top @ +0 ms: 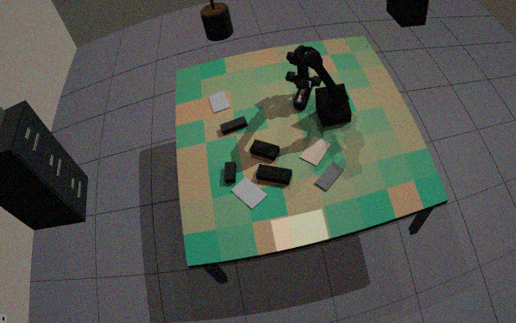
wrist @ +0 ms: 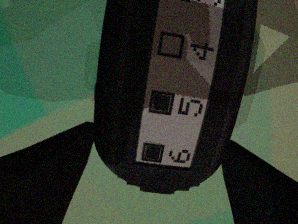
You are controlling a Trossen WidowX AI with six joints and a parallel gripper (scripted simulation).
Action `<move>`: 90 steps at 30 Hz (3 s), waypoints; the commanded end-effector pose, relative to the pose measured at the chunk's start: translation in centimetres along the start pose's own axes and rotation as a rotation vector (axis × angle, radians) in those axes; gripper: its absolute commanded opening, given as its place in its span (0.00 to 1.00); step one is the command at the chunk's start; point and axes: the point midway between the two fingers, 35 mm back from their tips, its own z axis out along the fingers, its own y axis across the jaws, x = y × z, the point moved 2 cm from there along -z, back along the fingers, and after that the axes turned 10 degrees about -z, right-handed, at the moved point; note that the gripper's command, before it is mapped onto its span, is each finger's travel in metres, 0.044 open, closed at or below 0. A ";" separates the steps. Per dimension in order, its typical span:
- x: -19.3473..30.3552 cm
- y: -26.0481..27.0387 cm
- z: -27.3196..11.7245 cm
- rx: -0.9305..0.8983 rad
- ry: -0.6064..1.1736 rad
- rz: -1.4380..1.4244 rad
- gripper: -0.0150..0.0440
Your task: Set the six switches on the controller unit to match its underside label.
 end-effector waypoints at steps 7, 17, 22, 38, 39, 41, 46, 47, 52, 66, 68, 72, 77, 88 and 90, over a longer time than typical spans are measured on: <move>-0.2 -0.3 -1.1 0.010 0.005 -0.002 0.82; -0.6 -0.3 -1.8 0.010 0.004 -0.002 0.82; -0.8 -0.4 -2.2 0.010 0.004 -0.002 0.82; -1.4 -0.5 -3.3 0.010 0.004 -0.002 0.82; -1.5 -0.5 -3.4 0.010 0.004 -0.002 0.82; -1.6 -0.5 -3.5 0.010 0.004 -0.002 0.82; -1.8 -0.5 -3.8 0.009 0.004 -0.002 0.82; -1.9 -0.5 -3.9 0.009 0.004 -0.002 0.82; -2.1 -0.6 -4.2 0.009 0.004 -0.002 0.82; -2.9 -0.7 -5.1 0.009 0.004 -0.002 0.82; -3.0 -0.7 -5.2 0.009 0.003 -0.002 0.82; -3.2 -0.8 -5.4 0.009 0.003 -0.002 0.82; -3.5 -0.8 -5.7 0.009 0.003 -0.002 0.82; -4.2 -0.9 -6.3 0.009 0.003 -0.002 0.82; -4.4 -1.0 -6.4 0.009 0.003 -0.002 0.82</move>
